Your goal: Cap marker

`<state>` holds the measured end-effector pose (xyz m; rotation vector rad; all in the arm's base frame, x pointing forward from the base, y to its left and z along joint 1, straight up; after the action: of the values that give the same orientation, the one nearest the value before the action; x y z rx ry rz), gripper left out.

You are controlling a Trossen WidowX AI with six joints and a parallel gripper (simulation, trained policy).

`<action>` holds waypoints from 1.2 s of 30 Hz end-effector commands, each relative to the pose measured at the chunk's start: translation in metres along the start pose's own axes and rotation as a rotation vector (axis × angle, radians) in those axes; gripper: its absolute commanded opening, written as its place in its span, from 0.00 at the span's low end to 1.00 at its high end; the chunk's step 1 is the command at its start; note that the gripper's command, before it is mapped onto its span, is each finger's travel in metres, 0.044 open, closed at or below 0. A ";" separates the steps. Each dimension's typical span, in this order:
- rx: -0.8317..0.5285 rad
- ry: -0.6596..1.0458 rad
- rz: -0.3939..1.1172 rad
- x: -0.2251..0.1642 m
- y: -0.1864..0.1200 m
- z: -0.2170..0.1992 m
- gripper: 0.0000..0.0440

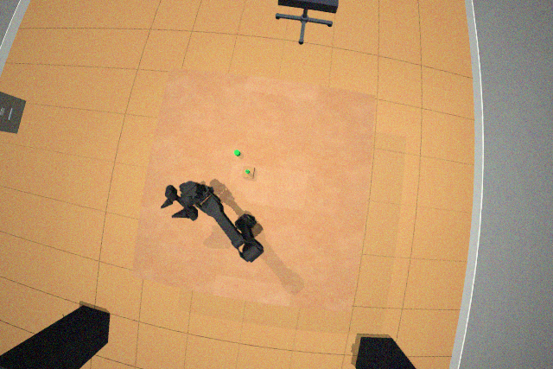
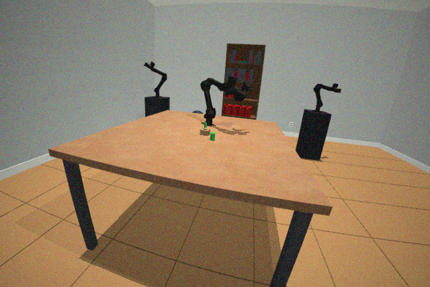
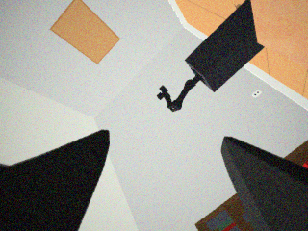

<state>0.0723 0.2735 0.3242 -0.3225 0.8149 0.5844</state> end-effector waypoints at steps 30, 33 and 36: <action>0.037 0.187 -0.228 0.045 -0.029 0.024 0.74; 0.039 0.203 -0.251 0.050 -0.033 0.026 0.74; 0.040 0.219 -0.273 0.054 -0.036 0.027 0.74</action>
<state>0.1340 0.2763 0.3046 -0.4492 0.9697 0.3008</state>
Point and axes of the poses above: the point midway between the two fingers, 35 mm back from their tips, its own y axis out along the fingers, its own z axis across the jaws, x = y × z, the point moved 3 cm from there along -y, back along the fingers, and after that the axes turned 3 degrees about y, right-handed, at the moved point
